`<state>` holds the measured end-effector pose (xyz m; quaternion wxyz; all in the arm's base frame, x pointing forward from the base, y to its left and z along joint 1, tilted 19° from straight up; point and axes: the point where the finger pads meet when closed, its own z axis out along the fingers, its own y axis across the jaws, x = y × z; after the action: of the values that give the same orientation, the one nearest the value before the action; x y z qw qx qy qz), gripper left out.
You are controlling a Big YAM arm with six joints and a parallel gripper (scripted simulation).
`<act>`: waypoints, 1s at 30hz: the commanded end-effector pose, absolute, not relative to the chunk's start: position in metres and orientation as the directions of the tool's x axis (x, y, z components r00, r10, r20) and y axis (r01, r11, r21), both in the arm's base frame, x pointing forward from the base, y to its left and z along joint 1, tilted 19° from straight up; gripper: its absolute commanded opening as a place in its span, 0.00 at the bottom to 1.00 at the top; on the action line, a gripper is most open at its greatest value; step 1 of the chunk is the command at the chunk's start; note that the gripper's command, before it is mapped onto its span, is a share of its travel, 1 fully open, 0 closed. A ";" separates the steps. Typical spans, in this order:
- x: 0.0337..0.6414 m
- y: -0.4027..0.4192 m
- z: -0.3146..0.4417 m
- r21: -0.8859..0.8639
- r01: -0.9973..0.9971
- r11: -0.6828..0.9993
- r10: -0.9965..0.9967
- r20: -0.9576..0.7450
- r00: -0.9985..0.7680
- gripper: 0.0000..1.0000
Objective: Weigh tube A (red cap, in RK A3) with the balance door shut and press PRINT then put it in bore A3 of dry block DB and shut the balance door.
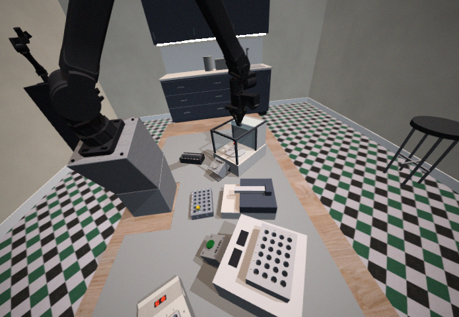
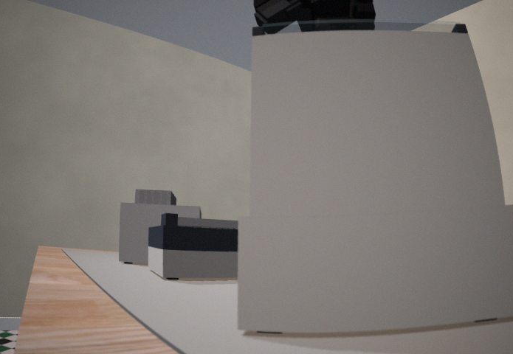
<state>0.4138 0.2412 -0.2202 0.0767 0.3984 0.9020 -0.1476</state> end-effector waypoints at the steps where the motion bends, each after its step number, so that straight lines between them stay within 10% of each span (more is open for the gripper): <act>1: 0.420 0.236 -0.205 -0.182 0.750 0.636 0.705 -0.259 -0.660 0.06; 30: 0.401 0.219 -0.201 -0.186 0.750 0.635 0.704 -0.259 -0.661 0.06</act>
<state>0.3947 0.2248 -0.2147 0.0767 0.3983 0.9020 -0.1476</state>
